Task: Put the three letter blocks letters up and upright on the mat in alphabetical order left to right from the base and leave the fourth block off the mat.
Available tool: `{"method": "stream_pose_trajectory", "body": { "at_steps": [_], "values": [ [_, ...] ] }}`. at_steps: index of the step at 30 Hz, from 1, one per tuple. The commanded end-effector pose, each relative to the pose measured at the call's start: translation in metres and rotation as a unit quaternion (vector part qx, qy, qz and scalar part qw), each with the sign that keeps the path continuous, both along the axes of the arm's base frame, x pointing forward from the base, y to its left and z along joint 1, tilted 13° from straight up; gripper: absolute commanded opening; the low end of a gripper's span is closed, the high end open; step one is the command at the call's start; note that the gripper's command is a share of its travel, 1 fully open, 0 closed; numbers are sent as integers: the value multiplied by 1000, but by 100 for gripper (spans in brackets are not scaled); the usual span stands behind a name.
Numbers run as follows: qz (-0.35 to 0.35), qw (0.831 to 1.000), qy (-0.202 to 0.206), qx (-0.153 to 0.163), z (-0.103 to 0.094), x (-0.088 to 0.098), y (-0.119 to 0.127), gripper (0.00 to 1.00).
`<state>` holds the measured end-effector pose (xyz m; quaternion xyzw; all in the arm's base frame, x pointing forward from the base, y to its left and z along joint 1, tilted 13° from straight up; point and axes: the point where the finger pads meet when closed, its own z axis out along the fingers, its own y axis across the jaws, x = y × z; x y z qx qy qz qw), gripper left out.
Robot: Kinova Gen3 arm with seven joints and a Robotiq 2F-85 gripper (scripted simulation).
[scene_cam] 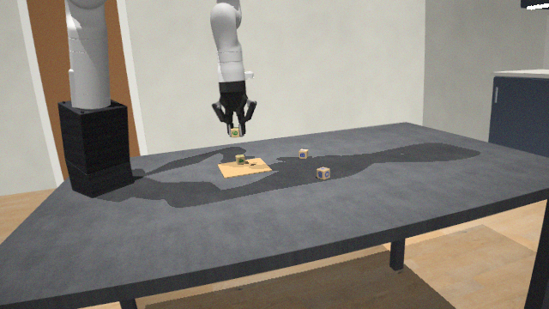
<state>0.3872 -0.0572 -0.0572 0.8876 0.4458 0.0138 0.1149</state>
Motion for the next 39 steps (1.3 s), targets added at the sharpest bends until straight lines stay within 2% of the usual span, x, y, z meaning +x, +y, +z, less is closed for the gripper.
{"method": "stream_pose_trajectory", "body": {
  "at_steps": [1, 4, 8, 12, 16, 18, 21, 23, 39],
  "values": [
    [0, 1000, -1, 0, 1, 1, 0, 21],
    [-29, 1000, -6, 4, 1, 1, -1, 21],
    [-131, 991, -26, 16, 2, 3, -7, 21],
    [-256, 965, -51, 33, 4, 5, -14, 21],
    [-372, 924, -74, 48, 5, 8, -20, 21],
    [-372, 924, -74, 48, 5, 8, -20, 21],
    [-436, 894, -87, 58, 6, 10, -23, 21],
    [-457, 883, -91, 61, 7, 10, -25, 21],
    [-464, 879, -93, 62, 7, 11, -25, 21]
  ]
}}
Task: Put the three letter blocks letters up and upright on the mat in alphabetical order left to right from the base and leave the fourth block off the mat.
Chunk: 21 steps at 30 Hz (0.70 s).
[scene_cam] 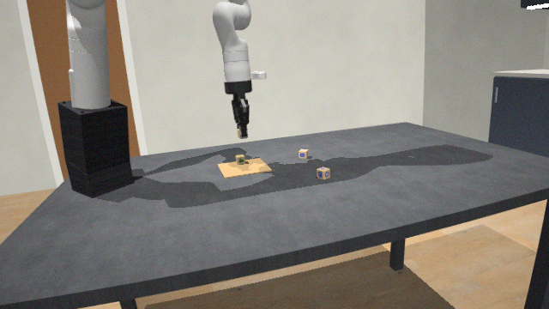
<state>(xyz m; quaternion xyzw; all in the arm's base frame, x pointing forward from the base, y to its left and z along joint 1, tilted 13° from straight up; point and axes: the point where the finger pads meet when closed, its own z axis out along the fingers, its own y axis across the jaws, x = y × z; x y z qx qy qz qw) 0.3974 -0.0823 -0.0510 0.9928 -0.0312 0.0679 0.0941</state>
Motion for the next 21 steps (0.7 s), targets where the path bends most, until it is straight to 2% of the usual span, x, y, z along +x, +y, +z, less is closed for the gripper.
{"method": "stream_pose_trajectory", "body": {
  "at_steps": [1, 13, 21],
  "values": [
    [0, 1000, -1, 0, 0, 0, 0, 21],
    [0, 1000, 0, 0, -9, 2, -2, 21],
    [0, 1000, 0, 0, -36, 6, -7, 21]
  ]
}}
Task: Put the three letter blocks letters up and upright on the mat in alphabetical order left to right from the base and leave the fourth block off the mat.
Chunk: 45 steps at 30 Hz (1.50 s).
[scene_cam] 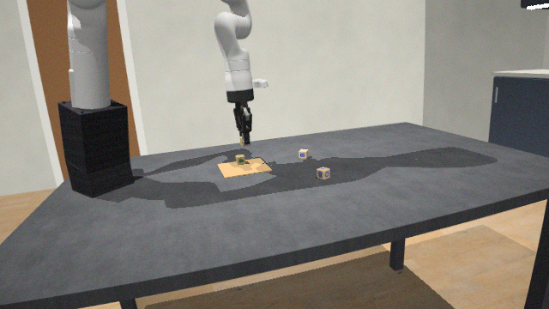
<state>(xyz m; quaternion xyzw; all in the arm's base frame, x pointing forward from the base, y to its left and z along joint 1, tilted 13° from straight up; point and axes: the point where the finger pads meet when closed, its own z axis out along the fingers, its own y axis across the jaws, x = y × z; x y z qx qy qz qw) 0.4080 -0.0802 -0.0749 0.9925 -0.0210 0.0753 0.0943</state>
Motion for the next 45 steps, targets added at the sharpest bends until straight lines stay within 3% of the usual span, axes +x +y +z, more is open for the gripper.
{"method": "stream_pose_trajectory", "body": {
  "at_steps": [1, 7, 16, 45],
  "values": [
    [-11, 1000, 6, 1, -17, -4, -10, 21],
    [-11, 1000, 6, 1, -47, 0, -16, 21],
    [-11, 1000, 6, 1, -67, 3, -20, 21],
    [-11, 1000, 6, 1, -68, 3, -20, 21]
  ]
}}
